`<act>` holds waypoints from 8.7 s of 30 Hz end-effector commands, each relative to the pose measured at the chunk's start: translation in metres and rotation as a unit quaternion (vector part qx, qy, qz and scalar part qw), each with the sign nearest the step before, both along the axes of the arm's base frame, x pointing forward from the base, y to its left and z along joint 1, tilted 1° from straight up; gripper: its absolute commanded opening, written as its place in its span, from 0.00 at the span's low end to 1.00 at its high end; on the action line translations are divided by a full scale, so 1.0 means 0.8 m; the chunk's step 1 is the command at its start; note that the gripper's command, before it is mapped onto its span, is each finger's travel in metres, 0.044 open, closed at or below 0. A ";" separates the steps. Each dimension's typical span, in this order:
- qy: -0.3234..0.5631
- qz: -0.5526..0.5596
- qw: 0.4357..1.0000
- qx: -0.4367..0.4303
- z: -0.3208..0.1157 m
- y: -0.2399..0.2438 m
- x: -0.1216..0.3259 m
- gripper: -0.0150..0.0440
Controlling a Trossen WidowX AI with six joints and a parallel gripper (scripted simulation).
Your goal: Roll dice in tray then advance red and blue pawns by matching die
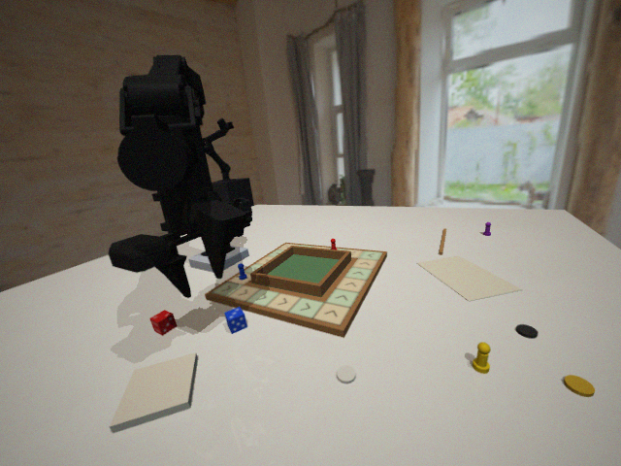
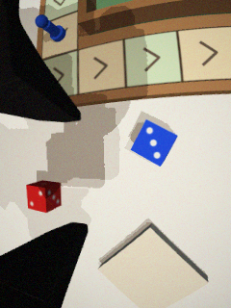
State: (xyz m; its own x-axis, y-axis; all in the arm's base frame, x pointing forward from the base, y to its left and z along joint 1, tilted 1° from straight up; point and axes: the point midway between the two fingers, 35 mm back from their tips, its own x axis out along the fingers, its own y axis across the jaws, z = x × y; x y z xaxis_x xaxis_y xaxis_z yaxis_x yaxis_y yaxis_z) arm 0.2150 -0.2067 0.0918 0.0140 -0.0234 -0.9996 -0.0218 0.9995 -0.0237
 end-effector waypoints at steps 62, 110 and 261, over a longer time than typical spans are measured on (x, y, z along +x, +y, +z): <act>-0.006 -0.036 0.999 0.007 -0.053 -0.051 -0.095 0.25; -0.010 -0.032 0.999 0.010 0.048 0.071 0.018 0.25; -0.405 -0.023 0.914 0.014 0.100 0.246 0.038 1.00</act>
